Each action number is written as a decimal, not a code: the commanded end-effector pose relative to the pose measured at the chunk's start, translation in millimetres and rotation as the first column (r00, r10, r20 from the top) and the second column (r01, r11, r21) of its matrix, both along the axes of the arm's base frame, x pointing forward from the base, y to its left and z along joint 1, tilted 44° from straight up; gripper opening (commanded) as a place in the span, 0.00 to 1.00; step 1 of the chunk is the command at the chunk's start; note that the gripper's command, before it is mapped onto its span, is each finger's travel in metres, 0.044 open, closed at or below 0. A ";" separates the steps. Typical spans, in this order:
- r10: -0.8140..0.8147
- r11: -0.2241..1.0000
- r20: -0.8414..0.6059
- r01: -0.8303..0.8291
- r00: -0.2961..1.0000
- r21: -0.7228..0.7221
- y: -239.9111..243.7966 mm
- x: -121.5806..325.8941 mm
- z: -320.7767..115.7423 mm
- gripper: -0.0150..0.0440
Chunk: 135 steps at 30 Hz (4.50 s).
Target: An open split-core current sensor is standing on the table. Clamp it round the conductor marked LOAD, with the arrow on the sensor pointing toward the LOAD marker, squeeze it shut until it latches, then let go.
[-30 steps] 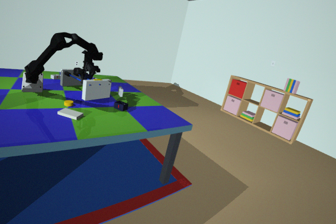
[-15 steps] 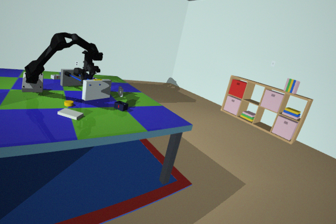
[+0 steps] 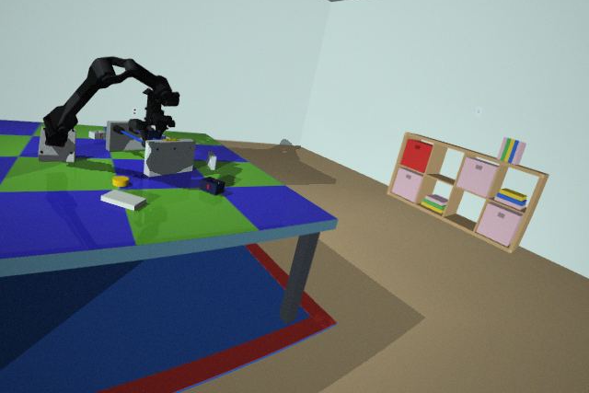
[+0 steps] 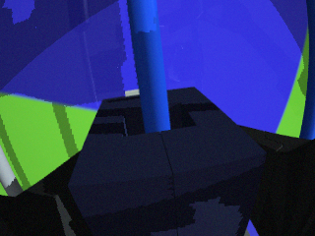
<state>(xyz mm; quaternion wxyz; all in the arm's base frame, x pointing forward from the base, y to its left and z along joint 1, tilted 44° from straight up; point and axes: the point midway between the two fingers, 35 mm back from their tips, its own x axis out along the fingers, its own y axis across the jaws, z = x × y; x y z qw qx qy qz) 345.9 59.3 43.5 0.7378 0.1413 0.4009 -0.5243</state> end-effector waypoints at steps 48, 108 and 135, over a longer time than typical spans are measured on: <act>0.000 1.000 0.003 0.000 1.000 0.001 -0.1 -0.1 -0.3 0.80; 0.128 0.987 0.156 -0.141 0.979 0.075 57.4 -34.4 84.0 1.00; 0.918 0.372 -0.330 -0.765 0.220 0.525 5.6 -26.7 117.1 1.00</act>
